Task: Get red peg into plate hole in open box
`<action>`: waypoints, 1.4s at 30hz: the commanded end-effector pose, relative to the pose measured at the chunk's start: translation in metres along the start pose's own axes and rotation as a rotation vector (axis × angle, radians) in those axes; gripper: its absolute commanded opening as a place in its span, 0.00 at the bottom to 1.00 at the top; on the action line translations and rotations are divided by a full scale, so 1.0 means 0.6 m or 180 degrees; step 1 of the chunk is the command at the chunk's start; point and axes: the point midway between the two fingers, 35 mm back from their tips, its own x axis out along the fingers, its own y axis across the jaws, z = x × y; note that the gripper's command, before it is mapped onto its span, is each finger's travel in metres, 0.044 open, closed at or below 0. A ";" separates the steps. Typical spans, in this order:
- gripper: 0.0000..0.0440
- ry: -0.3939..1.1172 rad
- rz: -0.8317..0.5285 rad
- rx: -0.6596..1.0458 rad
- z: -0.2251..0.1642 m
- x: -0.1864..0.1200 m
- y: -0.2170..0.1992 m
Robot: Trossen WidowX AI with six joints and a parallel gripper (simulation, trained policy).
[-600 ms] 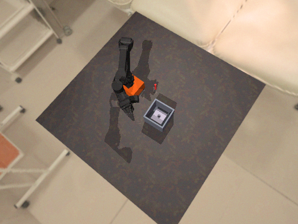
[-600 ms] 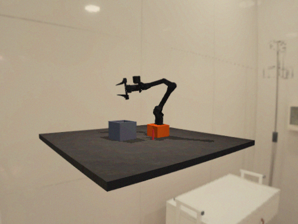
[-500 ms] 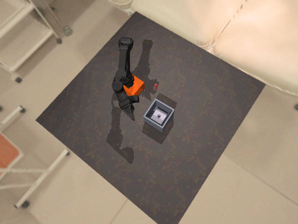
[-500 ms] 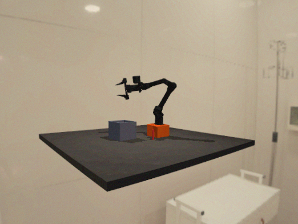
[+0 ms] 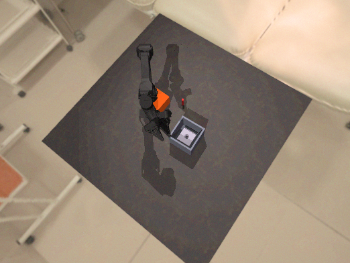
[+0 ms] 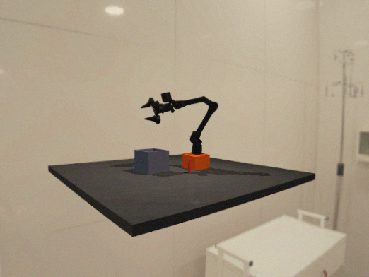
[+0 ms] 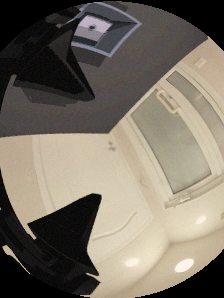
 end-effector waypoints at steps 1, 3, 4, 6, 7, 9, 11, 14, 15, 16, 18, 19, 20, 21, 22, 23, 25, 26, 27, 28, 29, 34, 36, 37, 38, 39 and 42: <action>1.00 -0.0041 0.0102 0.0455 0.027 0.003 0.009; 1.00 -0.0060 0.0156 0.0667 0.040 0.004 0.015; 1.00 -0.0069 0.0184 0.0774 0.046 0.004 0.017; 1.00 -0.0084 0.0242 0.0986 0.059 0.004 0.023; 1.00 -0.0091 0.0272 0.1092 0.066 0.004 0.026; 1.00 -0.0102 0.0336 0.1303 0.080 0.004 0.033; 1.00 -0.0109 0.0403 0.1513 0.093 0.002 0.039; 1.00 -0.0112 0.0511 0.1826 0.114 0.000 0.050; 1.00 -0.0110 0.0550 0.1929 0.121 -0.002 0.054; 1.00 -0.0108 0.0589 0.2032 0.127 -0.003 0.058; 1.00 -0.0098 0.0671 0.2237 0.141 -0.006 0.066; 1.00 -0.0091 0.0713 0.2339 0.148 -0.008 0.070; 1.00 -0.0083 0.0756 0.2439 0.154 -0.010 0.075; 1.00 -0.0072 0.0801 0.2540 0.161 -0.013 0.079; 1.00 -0.0060 0.0846 0.2639 0.167 -0.015 0.084; 1.00 -0.0045 0.0893 0.2738 0.174 -0.017 0.089; 1.00 -0.0010 0.0989 0.2933 0.187 -0.023 0.099; 1.00 0.0010 0.1038 0.3029 0.193 -0.026 0.104; 1.00 0.0033 0.1088 0.3125 0.199 -0.029 0.109; 1.00 0.0059 0.1139 0.3219 0.205 -0.032 0.115; 1.00 0.0087 0.1190 0.3312 0.211 -0.036 0.120; 1.00 0.0267 0.1455 0.3759 0.238 -0.055 0.150; 1.00 0.0359 0.1563 0.3928 0.247 -0.064 0.163; 1.00 0.0409 0.1616 0.4008 0.252 -0.069 0.170; 1.00 0.0462 0.1668 0.4086 0.256 -0.073 0.176; 1.00 0.0518 0.1720 0.4161 0.260 -0.078 0.183; 1.00 0.0704 0.1869 0.4373 0.270 -0.093 0.204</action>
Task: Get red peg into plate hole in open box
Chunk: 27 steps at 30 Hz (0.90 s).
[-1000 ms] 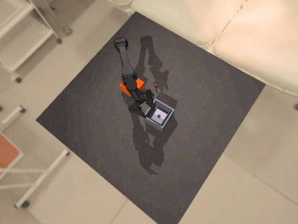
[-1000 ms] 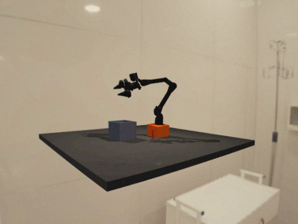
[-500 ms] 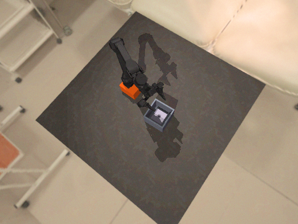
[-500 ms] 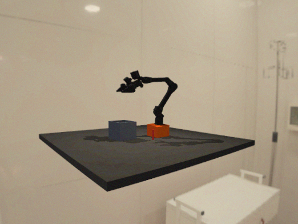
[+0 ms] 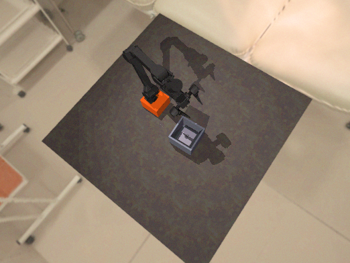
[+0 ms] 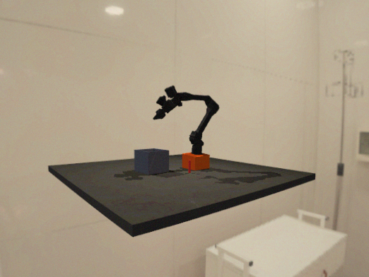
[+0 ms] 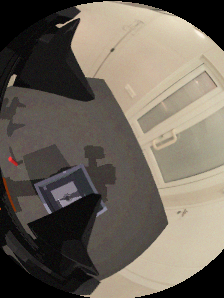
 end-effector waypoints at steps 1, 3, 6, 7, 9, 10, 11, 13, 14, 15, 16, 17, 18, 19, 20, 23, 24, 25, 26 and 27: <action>1.00 0.0212 0.0069 0.0369 -0.027 -0.007 0.027; 1.00 0.0335 0.0084 0.0530 -0.042 -0.008 0.037; 1.00 0.0528 0.0085 0.0763 -0.066 -0.011 0.050; 1.00 0.0594 0.0080 0.0838 -0.074 -0.011 0.053; 0.99 0.0727 0.0060 0.0984 -0.090 -0.013 0.061; 0.99 0.0793 0.0046 0.1056 -0.099 -0.014 0.064; 0.99 0.0860 0.0030 0.1126 -0.107 -0.015 0.067; 0.99 0.0993 -0.0012 0.1264 -0.123 -0.018 0.072; 0.99 0.1060 -0.0038 0.1332 -0.132 -0.019 0.074; 0.99 0.1126 -0.0067 0.1400 -0.140 -0.020 0.076; 0.99 0.1192 -0.0099 0.1466 -0.149 -0.021 0.078; 0.99 0.1258 -0.0133 0.1532 -0.157 -0.023 0.080; 0.99 0.1322 -0.0170 0.1597 -0.165 -0.024 0.082; 0.98 0.1386 -0.0209 0.1662 -0.174 -0.025 0.083; 0.98 0.1448 -0.0251 0.1725 -0.182 -0.027 0.084; 0.98 0.1630 -0.0395 0.1914 -0.207 -0.031 0.087; 0.98 0.1689 -0.0448 0.1976 -0.215 -0.032 0.088; 0.98 0.1745 -0.0504 0.2037 -0.223 -0.034 0.089; 0.97 0.1800 -0.0562 0.2098 -0.231 -0.035 0.089; 0.97 0.1854 -0.0622 0.2158 -0.238 -0.037 0.090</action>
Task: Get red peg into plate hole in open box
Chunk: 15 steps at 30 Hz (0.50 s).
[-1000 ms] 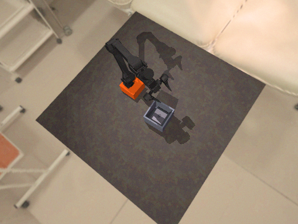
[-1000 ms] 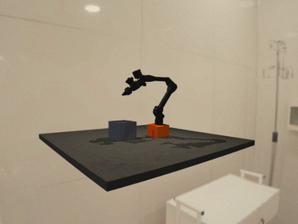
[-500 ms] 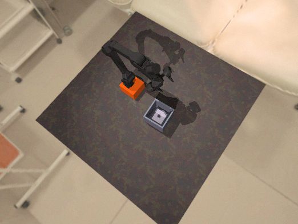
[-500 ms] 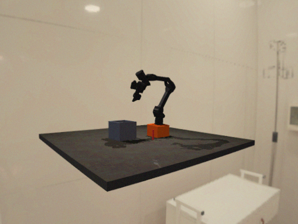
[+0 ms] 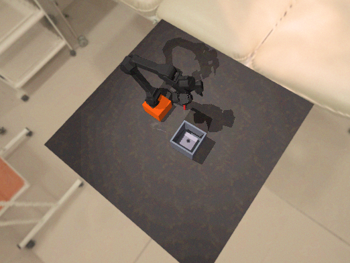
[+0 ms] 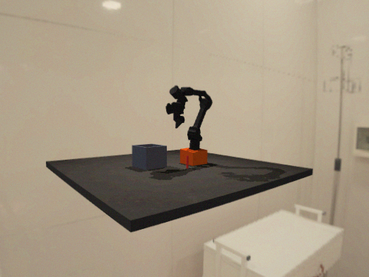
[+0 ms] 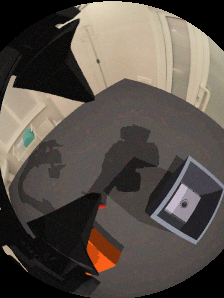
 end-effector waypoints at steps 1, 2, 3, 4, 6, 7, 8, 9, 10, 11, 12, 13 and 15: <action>0.97 0.0189 -0.0285 0.0328 -0.027 0.016 -0.021; 0.97 0.0224 -0.0342 0.0401 -0.034 0.019 -0.025; 0.97 0.0257 -0.0400 0.0473 -0.040 0.021 -0.029; 0.97 0.0287 -0.0459 0.0546 -0.045 0.023 -0.033; 0.97 0.0340 -0.0580 0.0690 -0.057 0.028 -0.041; 0.97 0.0363 -0.0641 0.0761 -0.062 0.030 -0.045; 0.97 0.0383 -0.0703 0.0832 -0.068 0.032 -0.048; 0.97 0.0400 -0.0765 0.0902 -0.073 0.034 -0.052; 0.97 0.0414 -0.0827 0.0971 -0.078 0.036 -0.056; 0.97 0.0426 -0.0890 0.1038 -0.083 0.038 -0.059; 0.97 0.0434 -0.0952 0.1104 -0.088 0.040 -0.063; 0.98 0.0441 -0.1015 0.1169 -0.092 0.042 -0.067; 0.98 0.0445 -0.1139 0.1292 -0.101 0.046 -0.074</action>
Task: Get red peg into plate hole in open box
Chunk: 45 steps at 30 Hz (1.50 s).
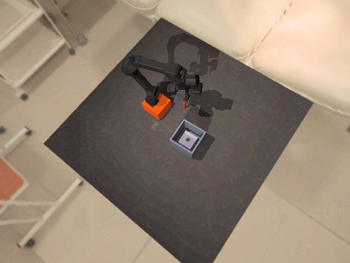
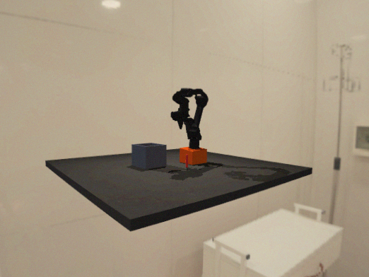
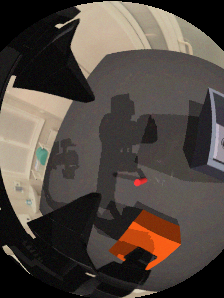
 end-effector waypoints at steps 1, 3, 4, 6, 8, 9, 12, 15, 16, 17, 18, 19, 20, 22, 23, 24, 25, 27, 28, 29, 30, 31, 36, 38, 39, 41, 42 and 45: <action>0.98 -0.0003 -0.0305 0.0302 -0.010 0.020 -0.021; 0.99 -0.0016 -0.0416 0.0418 -0.015 0.027 -0.028; 0.99 -0.0026 -0.0470 0.0471 -0.017 0.031 -0.032; 1.00 -0.0053 -0.0575 0.0567 -0.021 0.038 -0.039; 1.00 -0.0087 -0.0676 0.0648 -0.024 0.045 -0.046; 1.00 -0.0106 -0.0724 0.0681 -0.025 0.048 -0.049; 1.00 -0.0171 -0.0864 0.0758 -0.027 0.060 -0.059; 1.00 -0.0243 -0.0995 0.0801 -0.027 0.071 -0.069; 1.00 -0.0267 -0.1036 0.0808 -0.027 0.075 -0.072; 1.00 -0.0292 -0.1075 0.0813 -0.027 0.080 -0.075; 1.00 -0.0316 -0.1114 0.0815 -0.027 0.084 -0.078; 1.00 -0.0340 -0.1150 0.0814 -0.026 0.088 -0.081; 1.00 -0.0365 -0.1185 0.0811 -0.025 0.092 -0.084; 1.00 -0.0411 -0.1250 0.0800 -0.024 0.100 -0.090; 1.00 -0.0433 -0.1280 0.0791 -0.023 0.105 -0.092; 1.00 -0.0455 -0.1308 0.0781 -0.022 0.109 -0.095; 1.00 -0.0477 -0.1333 0.0770 -0.021 0.113 -0.097; 1.00 -0.0521 -0.1380 0.0747 -0.019 0.122 -0.102; 1.00 -0.0542 -0.1402 0.0734 -0.018 0.126 -0.104; 1.00 -0.0562 -0.1423 0.0721 -0.016 0.131 -0.106; 1.00 -0.0582 -0.1442 0.0708 -0.015 0.135 -0.108; 1.00 -0.0602 -0.1459 0.0695 -0.013 0.140 -0.110; 1.00 -0.0706 -0.1526 0.0638 -0.001 0.168 -0.122; 1.00 -0.0743 -0.1541 0.0619 0.004 0.179 -0.127; 1.00 -0.0760 -0.1545 0.0610 0.006 0.184 -0.129; 1.00 -0.0791 -0.1548 0.0594 0.010 0.195 -0.132; 1.00 -0.0804 -0.1547 0.0587 0.013 0.200 -0.134; 0.98 -0.0839 -0.1536 0.0571 0.018 0.215 -0.138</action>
